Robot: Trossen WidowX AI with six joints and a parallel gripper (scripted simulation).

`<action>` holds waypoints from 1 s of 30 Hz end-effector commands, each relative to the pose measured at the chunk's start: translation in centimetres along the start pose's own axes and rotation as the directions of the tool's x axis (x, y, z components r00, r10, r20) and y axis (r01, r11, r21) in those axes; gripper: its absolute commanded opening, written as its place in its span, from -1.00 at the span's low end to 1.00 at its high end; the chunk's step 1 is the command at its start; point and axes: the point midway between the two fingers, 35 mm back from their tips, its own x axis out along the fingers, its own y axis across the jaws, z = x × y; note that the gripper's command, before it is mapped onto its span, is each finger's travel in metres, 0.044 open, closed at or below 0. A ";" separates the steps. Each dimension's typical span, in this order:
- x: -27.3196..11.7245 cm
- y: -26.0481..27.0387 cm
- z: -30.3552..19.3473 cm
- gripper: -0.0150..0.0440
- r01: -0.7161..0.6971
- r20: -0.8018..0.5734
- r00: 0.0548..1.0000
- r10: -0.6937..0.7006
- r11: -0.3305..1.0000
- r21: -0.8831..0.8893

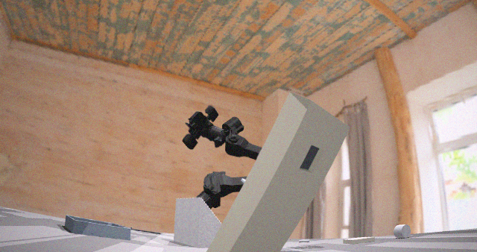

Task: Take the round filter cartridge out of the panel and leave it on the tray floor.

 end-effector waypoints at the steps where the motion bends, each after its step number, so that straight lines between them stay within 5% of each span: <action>1: 0.0 -0.2 5.5 -0.19 -0.022 0.237 0.972 0.001 0.996 0.086; 8: -3.9 -0.4 16.9 -0.19 -0.198 0.683 0.730 0.016 0.962 0.188; 16: -13.4 -0.2 26.4 -0.19 -0.490 0.969 0.237 0.065 0.870 0.061; 23: -24.4 0.7 30.4 -0.19 -0.645 0.953 -0.273 0.134 0.709 -0.284; 30: -35.9 1.9 29.6 -0.19 -0.558 0.676 -0.709 0.201 0.426 -0.712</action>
